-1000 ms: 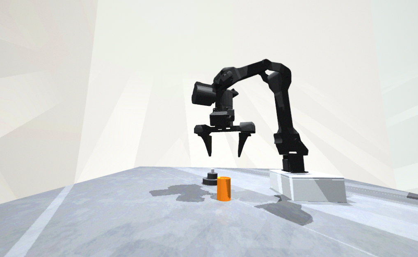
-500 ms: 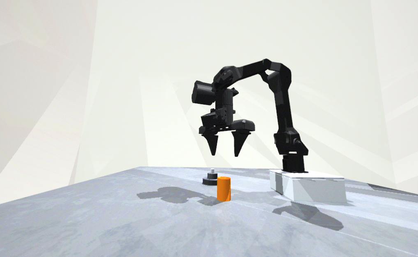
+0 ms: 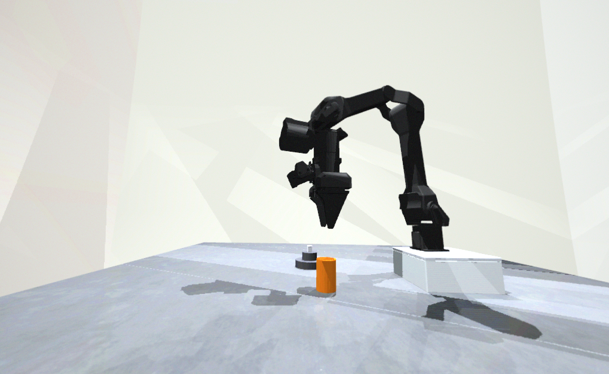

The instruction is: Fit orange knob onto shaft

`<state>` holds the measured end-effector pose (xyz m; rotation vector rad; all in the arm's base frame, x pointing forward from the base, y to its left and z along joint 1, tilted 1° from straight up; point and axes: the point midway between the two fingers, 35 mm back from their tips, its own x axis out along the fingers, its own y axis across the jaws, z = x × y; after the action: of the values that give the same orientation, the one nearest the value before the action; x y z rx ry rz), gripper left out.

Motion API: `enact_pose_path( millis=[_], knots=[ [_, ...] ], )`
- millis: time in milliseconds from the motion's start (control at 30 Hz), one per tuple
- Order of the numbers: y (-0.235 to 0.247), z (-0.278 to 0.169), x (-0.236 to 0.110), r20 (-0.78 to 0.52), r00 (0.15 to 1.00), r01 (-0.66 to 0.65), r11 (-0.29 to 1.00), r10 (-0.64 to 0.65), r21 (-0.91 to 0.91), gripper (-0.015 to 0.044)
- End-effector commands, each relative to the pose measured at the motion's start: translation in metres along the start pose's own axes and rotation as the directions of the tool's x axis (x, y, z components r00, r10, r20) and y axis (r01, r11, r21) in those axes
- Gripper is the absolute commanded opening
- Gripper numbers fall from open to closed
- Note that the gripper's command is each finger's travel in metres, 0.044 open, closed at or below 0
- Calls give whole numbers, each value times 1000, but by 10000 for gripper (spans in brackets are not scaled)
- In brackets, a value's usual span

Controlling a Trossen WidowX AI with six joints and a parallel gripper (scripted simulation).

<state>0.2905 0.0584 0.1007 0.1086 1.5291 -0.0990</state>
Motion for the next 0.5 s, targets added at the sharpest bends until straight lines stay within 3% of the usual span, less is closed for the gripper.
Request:
enact_pose_path(
  millis=[0, 300, 467],
  knots=[
    [0, 1, 0, 5, 1000, 5, 982, -6, 190, 440],
    [0, 1, 2, 5, 1000, 5, 982, -6, 190, 440],
    [-2, -2, 33, 5, 1000, 6, 982, -7, 190, 440]
  ],
)
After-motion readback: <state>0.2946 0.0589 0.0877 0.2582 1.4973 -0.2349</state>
